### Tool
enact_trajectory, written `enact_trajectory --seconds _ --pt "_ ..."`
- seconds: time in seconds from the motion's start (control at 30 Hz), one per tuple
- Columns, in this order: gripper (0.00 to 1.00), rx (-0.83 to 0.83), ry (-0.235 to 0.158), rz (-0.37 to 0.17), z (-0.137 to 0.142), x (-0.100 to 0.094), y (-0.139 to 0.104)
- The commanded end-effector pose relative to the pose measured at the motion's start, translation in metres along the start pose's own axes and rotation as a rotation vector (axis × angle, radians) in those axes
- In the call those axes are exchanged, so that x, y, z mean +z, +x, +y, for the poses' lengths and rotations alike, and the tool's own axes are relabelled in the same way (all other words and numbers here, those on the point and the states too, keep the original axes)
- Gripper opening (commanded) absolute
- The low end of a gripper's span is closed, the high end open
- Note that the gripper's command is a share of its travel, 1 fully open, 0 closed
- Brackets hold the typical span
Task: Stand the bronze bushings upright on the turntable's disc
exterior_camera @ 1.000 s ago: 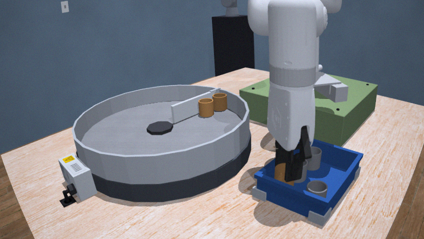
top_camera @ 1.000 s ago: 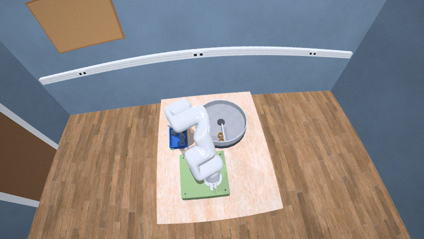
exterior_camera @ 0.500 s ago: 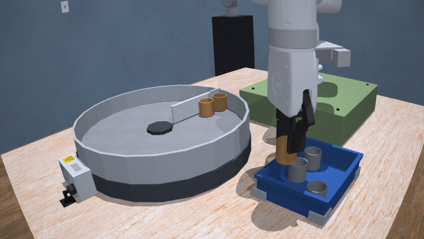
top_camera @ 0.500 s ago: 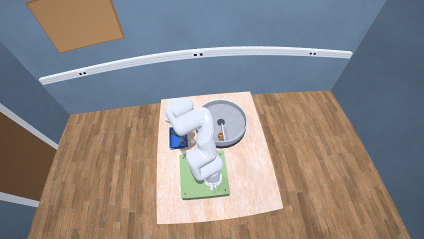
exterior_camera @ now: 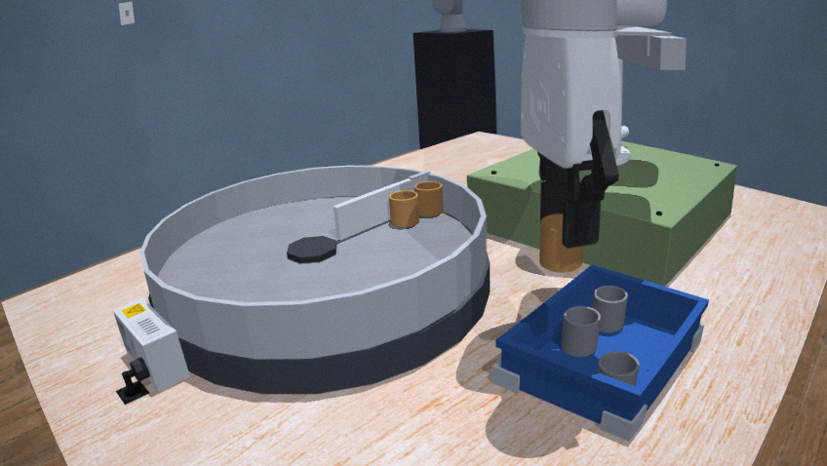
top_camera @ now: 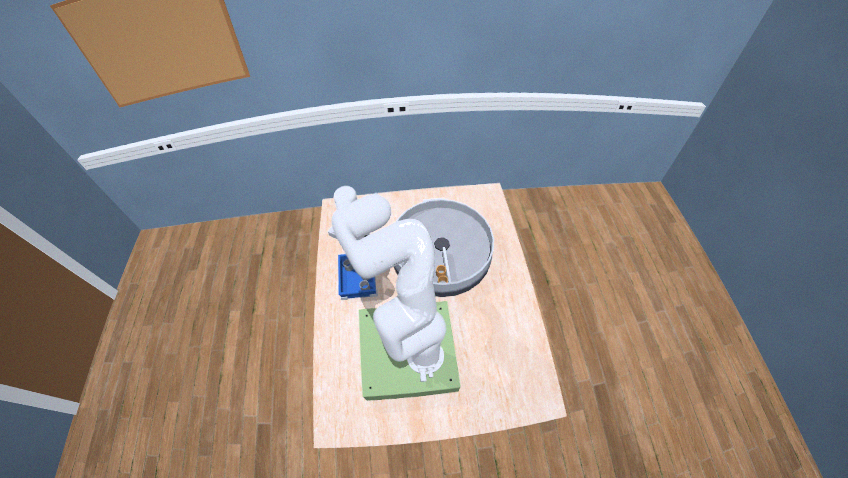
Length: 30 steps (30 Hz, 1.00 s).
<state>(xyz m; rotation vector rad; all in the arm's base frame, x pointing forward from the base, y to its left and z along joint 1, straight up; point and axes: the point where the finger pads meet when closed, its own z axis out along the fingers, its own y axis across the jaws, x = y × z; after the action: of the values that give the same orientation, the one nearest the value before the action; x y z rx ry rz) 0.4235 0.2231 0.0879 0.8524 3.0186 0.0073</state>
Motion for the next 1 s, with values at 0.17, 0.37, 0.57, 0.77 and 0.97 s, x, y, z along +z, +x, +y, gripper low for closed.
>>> enact_trajectory --seconds 0.17,0.37,0.57,0.77,0.97 --pt "0.00 0.000 -0.003 -0.002 0.001 -0.009 0.000" --pt "0.00 0.000 -0.003 -0.002 0.001 -0.009 0.000" --pt "0.00 0.000 -0.003 -0.002 0.001 -0.009 0.000" --pt "0.00 0.000 -0.002 -0.002 -0.007 -0.009 -0.004" --pt "0.00 0.000 -0.002 -0.002 -0.046 -0.009 -0.023"
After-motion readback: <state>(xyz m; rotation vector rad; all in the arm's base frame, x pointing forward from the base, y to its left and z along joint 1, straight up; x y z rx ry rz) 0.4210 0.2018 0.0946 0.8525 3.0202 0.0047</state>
